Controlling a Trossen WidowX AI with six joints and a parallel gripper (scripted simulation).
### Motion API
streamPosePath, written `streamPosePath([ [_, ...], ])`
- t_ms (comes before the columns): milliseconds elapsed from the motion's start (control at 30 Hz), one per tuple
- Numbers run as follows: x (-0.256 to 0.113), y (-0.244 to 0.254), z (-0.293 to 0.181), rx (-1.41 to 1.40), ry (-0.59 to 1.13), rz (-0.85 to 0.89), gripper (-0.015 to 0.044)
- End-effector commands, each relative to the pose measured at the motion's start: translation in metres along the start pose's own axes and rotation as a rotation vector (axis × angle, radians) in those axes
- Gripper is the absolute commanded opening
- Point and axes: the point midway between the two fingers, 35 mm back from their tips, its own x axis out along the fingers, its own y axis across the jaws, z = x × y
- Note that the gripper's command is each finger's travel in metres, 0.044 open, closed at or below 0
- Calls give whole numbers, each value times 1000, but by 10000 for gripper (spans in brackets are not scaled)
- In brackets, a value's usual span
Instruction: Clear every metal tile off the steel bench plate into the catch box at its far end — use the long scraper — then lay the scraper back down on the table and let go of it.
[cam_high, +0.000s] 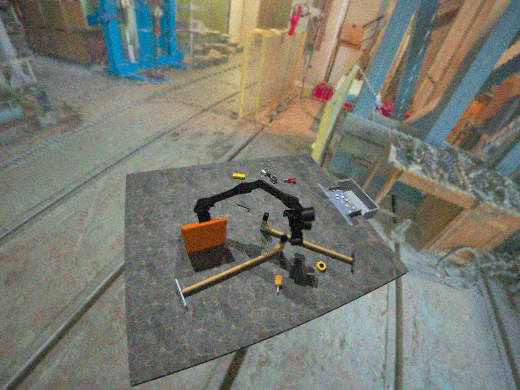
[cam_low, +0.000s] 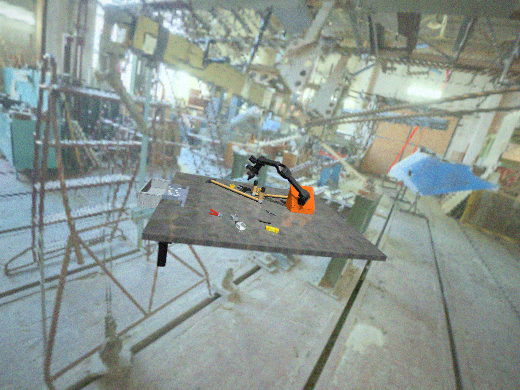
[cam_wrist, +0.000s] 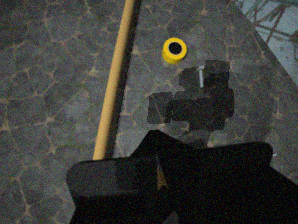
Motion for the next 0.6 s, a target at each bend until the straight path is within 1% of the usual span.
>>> streamPosePath([
  [0,5,23,5,14,-4,-3,0],
  [233,9,24,4,14,-4,-4,0],
  [567,32,24,-3,14,-4,-4,0],
])
